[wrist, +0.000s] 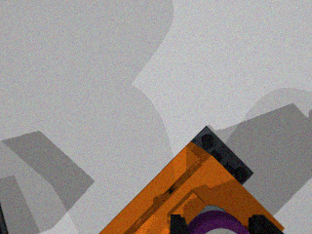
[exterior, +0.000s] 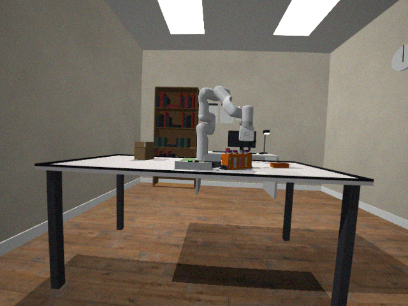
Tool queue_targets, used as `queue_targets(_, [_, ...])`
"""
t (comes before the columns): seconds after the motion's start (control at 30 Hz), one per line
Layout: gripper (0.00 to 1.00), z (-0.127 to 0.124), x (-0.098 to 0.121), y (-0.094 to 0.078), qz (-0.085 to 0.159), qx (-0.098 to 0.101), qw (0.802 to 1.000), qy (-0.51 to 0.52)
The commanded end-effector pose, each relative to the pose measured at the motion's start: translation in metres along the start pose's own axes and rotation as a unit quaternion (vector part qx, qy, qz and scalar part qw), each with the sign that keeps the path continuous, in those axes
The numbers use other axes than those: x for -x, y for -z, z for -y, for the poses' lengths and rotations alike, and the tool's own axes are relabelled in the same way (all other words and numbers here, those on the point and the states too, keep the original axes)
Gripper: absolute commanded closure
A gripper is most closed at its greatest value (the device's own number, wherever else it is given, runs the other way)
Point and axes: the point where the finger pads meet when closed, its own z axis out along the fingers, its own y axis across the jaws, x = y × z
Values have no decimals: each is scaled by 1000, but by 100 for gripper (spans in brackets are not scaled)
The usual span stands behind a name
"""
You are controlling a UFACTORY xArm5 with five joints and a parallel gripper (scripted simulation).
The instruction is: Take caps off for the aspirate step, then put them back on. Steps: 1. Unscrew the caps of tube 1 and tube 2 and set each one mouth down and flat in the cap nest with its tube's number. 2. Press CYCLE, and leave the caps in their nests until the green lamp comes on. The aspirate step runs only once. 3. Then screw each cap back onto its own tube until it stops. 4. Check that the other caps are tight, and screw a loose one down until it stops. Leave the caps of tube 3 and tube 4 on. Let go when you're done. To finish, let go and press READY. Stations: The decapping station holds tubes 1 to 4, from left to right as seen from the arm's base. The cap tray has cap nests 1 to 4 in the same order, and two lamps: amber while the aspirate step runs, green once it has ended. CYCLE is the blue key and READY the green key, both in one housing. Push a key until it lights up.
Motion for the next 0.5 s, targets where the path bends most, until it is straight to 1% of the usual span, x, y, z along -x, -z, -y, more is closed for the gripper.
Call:
queue_targets(0.0, [100,-1,1,1,3,0,1000,4])
queue_targets(0.37, [100,-1,1,1,3,0,1000,4])
queue_targets(0.47, [100,-1,1,1,3,0,997,-71])
